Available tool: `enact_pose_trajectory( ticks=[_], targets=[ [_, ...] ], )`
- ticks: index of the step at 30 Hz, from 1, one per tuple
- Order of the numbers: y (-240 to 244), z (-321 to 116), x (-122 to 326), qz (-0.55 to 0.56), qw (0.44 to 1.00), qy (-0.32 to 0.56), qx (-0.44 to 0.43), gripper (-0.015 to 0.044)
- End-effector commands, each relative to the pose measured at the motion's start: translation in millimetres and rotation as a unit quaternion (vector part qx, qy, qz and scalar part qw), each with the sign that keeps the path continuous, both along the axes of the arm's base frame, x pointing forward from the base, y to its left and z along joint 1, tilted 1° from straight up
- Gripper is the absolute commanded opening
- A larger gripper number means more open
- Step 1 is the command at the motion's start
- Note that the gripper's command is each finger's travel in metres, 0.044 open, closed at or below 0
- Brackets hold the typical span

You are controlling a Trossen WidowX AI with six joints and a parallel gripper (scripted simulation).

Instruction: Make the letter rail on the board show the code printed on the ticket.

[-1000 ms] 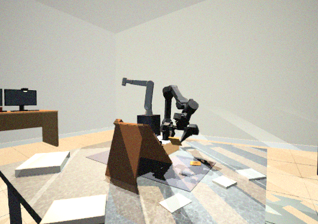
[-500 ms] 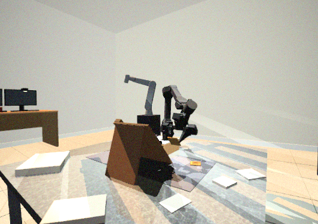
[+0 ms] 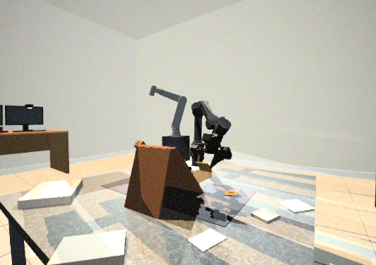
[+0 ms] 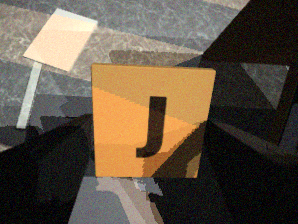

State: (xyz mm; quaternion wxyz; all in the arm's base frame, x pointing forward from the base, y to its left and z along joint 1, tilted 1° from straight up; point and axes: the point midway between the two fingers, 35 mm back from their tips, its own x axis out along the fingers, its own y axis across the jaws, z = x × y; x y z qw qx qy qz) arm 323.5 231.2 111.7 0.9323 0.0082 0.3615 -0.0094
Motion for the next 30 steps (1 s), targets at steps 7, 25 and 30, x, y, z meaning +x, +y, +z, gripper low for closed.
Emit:
enact_pose_trajectory(
  ticks=[7,25,30],
  targets=[
    [-4.9,-0.2,0.1,0.002,1.0,0.001,0.001,0.0],
    [-13.9,-0.7,0.0,0.002,1.0,0.0,0.001,0.0],
    [-16.4,-0.8,-0.1,0.002,1.0,0.0,0.0,0.0]
  ],
)
